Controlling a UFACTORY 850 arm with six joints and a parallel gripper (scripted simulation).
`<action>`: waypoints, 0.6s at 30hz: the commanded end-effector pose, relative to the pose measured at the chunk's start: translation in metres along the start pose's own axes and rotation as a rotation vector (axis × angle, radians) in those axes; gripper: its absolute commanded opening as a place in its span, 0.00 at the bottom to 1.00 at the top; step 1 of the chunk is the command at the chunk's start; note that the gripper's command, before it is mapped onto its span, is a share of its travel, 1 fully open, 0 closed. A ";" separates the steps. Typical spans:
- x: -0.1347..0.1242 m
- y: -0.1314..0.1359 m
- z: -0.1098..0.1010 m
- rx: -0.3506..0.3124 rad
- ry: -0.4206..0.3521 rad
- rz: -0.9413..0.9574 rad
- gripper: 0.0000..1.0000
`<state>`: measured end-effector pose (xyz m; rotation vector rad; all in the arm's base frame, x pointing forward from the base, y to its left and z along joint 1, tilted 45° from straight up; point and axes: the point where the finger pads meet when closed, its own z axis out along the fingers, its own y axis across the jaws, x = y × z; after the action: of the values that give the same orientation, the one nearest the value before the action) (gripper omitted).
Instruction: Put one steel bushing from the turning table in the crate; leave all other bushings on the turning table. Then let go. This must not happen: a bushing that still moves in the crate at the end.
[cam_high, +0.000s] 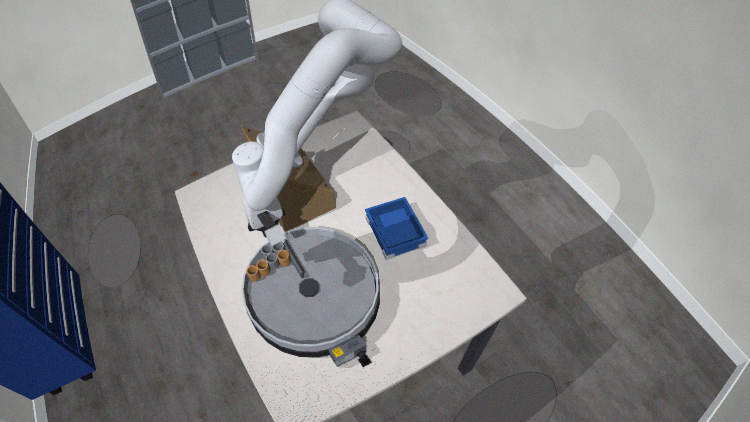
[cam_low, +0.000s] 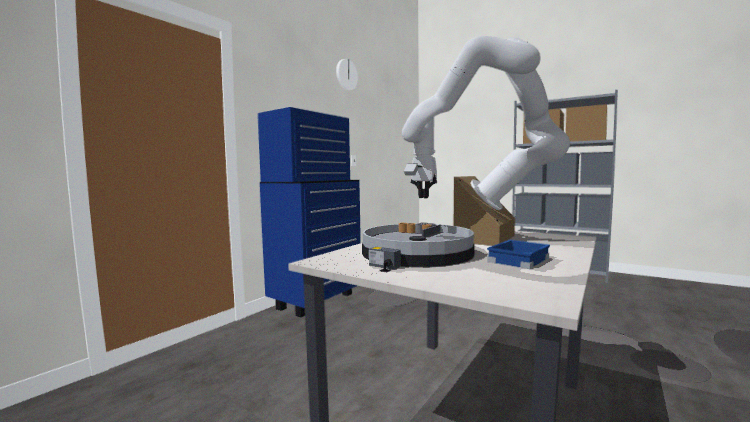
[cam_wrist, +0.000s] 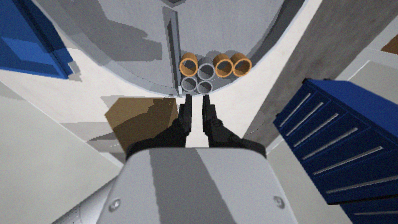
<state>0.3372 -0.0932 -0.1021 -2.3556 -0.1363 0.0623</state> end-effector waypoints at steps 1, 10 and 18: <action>0.001 0.000 -0.001 -0.001 0.001 0.000 0.16; 0.001 0.000 -0.001 -0.001 0.001 0.000 0.10; -0.002 0.002 0.004 -0.002 -0.036 -0.001 0.10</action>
<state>0.3362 -0.0926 -0.1037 -2.3559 -0.1425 0.0769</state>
